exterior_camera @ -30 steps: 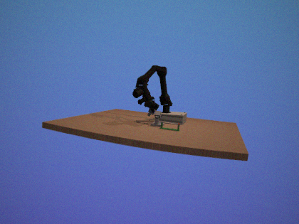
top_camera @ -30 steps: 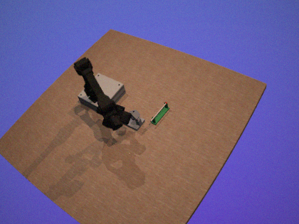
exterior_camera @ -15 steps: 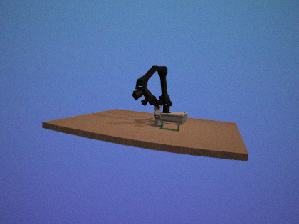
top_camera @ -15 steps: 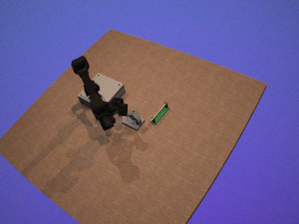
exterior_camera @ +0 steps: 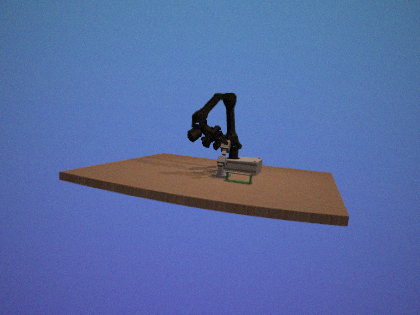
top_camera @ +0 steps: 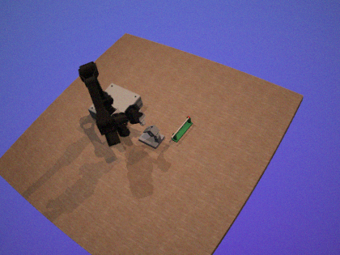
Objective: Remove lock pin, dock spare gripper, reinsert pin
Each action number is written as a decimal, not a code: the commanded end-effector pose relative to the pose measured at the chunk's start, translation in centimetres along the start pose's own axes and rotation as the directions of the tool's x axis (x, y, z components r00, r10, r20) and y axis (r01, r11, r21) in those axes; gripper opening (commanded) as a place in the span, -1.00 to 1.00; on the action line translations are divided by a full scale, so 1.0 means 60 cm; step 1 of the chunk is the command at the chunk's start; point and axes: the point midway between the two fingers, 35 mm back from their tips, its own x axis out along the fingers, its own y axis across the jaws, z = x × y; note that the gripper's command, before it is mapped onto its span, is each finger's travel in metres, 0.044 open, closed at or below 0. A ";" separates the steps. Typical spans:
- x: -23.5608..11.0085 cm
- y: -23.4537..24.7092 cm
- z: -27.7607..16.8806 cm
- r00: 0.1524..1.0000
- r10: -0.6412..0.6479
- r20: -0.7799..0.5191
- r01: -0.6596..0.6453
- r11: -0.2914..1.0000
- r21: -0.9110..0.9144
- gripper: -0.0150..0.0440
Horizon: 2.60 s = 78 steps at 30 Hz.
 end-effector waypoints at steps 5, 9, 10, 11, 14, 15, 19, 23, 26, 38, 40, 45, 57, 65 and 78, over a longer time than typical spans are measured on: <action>-0.004 0.011 -0.016 0.992 0.126 -0.020 -0.127 0.990 -0.067 -0.49; -0.003 0.011 -0.015 0.992 0.127 -0.019 -0.128 0.990 -0.067 -0.49; -0.003 0.011 -0.014 0.992 0.127 -0.018 -0.128 0.989 -0.067 -0.49; -0.001 0.012 -0.012 0.992 0.127 -0.017 -0.128 0.989 -0.068 -0.49; 0.004 0.014 -0.003 0.992 0.130 -0.010 -0.130 0.989 -0.073 -0.49; 0.007 0.014 0.001 0.991 0.130 -0.006 -0.131 0.989 -0.076 -0.49; 0.010 0.014 0.006 0.991 0.131 -0.004 -0.131 0.988 -0.078 -0.49; 0.015 0.015 0.014 0.991 0.131 -0.004 -0.131 0.988 -0.077 -0.49; 0.018 0.016 0.019 0.991 0.131 -0.003 -0.131 0.988 -0.077 -0.49; 0.029 0.022 0.041 0.991 0.131 -0.003 -0.131 0.988 -0.077 -0.49; 0.030 0.023 0.045 0.991 0.131 -0.003 -0.131 0.988 -0.077 -0.49; 0.036 0.024 0.054 0.991 0.131 -0.003 -0.131 0.988 -0.077 -0.49; 0.050 0.028 0.077 0.991 0.131 -0.002 -0.131 0.988 -0.077 -0.49; 0.056 0.030 0.087 0.991 0.131 -0.002 -0.131 0.988 -0.077 -0.49; 0.056 0.022 0.082 0.993 0.120 -0.004 -0.120 0.991 -0.066 -0.31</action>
